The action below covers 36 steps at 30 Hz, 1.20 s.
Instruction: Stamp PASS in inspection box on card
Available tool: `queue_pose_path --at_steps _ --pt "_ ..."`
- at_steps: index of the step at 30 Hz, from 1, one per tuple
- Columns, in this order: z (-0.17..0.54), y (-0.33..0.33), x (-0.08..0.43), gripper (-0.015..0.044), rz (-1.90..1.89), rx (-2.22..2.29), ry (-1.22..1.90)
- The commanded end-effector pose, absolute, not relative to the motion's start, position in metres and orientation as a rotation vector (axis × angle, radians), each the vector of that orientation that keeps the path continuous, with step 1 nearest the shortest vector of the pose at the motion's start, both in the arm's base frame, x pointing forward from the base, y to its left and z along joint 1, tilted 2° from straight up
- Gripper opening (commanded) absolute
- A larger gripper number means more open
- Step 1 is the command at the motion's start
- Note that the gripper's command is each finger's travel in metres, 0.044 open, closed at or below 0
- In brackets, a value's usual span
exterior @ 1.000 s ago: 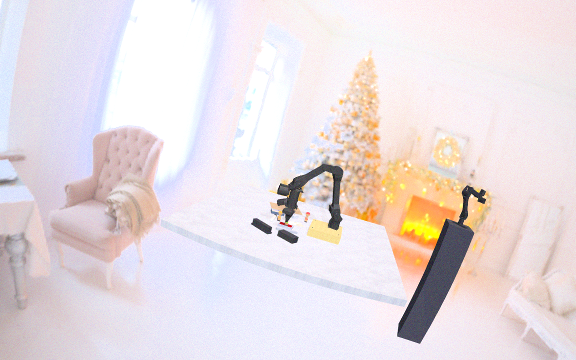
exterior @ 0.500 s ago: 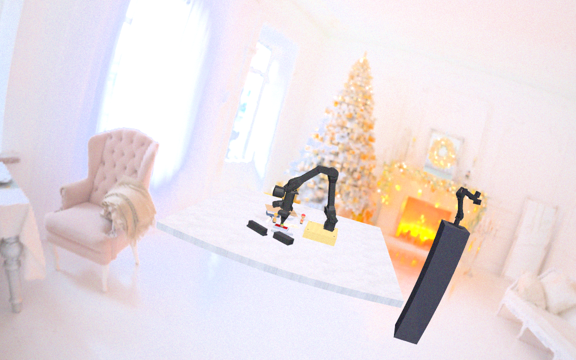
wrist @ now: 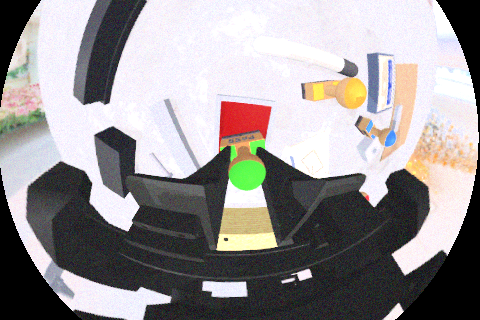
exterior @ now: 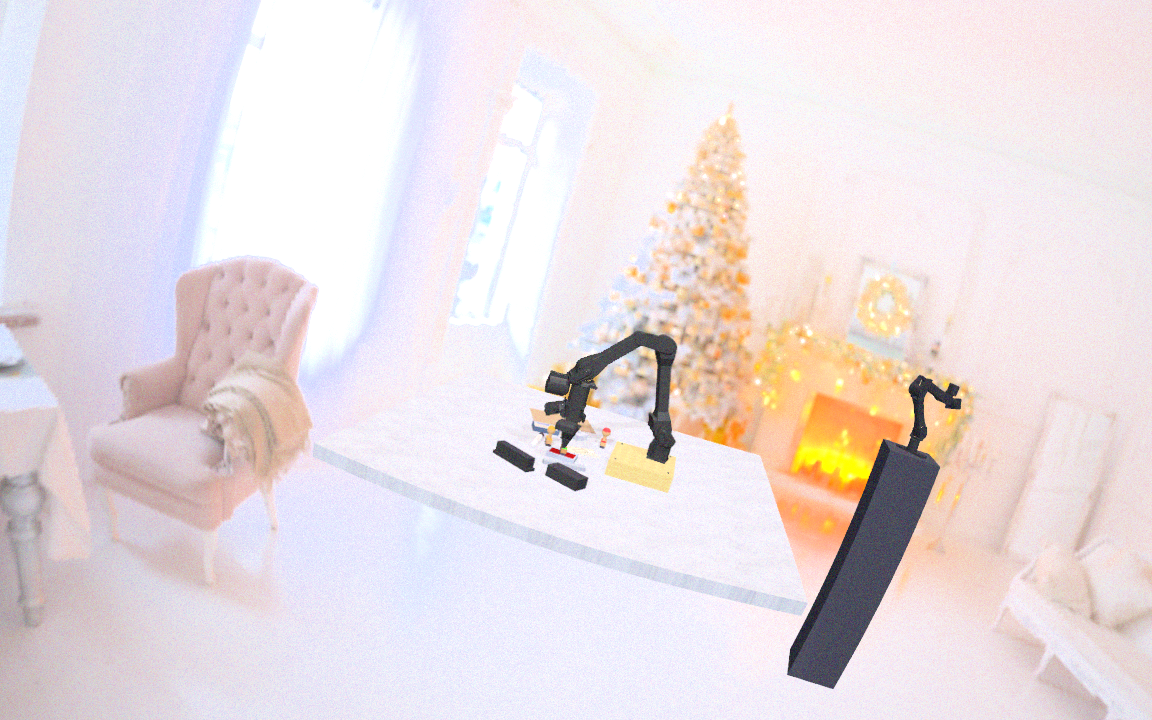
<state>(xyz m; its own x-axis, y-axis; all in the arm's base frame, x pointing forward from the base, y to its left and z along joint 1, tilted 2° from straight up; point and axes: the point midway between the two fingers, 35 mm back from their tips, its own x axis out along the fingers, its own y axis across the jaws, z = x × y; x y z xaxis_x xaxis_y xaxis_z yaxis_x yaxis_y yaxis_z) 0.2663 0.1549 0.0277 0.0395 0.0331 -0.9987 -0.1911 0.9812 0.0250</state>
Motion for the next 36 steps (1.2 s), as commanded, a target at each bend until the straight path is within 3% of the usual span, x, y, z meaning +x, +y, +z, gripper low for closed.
queue_pose_path --at_steps 1,36 --pt "0.025 0.155 0.267 0.0 0.17 -0.129 1.523" --pt "0.038 0.154 0.267 0.0 0.17 -0.129 1.523"
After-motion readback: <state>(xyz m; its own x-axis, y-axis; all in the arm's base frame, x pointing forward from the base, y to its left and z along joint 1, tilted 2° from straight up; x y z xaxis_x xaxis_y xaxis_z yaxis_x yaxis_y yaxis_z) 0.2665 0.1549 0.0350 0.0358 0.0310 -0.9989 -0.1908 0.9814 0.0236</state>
